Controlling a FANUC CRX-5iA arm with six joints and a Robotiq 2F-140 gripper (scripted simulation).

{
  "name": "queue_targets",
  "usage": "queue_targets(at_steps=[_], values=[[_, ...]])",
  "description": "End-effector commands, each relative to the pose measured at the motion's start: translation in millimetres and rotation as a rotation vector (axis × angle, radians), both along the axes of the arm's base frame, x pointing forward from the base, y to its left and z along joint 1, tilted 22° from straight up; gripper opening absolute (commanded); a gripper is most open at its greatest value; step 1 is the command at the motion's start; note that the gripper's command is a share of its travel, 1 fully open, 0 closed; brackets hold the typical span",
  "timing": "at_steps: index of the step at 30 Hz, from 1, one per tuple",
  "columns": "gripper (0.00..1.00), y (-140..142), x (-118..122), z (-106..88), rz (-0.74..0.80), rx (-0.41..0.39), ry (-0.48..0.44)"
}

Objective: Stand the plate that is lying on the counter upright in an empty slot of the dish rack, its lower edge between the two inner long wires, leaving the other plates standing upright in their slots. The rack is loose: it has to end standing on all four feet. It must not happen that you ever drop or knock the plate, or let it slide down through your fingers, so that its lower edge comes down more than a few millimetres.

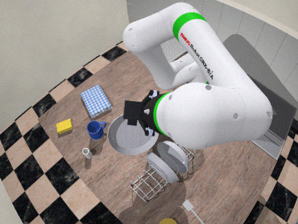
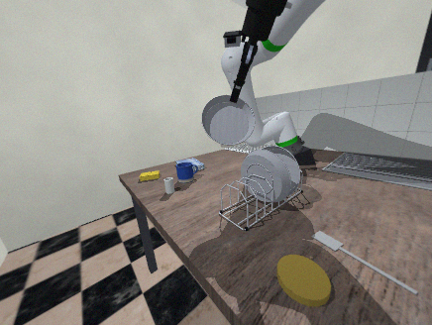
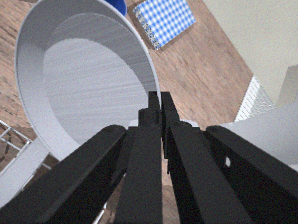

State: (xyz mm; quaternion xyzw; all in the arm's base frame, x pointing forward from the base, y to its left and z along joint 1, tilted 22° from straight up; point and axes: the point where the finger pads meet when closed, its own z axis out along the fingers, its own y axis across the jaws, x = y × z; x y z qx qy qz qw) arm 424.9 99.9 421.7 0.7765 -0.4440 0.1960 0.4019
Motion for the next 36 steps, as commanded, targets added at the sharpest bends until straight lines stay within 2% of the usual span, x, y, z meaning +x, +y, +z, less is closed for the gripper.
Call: queue_targets(at_steps=[1, 2, 17, 19, 34, 36], values=[[0.10, 12, -10, -3.7, 0.099, -0.100, 0.077], [0.10, 12, -10, -3.7, 0.099, -0.100, 0.077], [0.10, 55, -40, -15.7, 0.410, -0.437, 0.345], [0.10, 55, -40, -15.7, 0.410, -0.437, 0.345], [0.10, 98, -71, -28.0, 0.728, -0.781, 0.619], [0.10, 98, -71, -28.0, 0.728, -0.781, 0.619]])
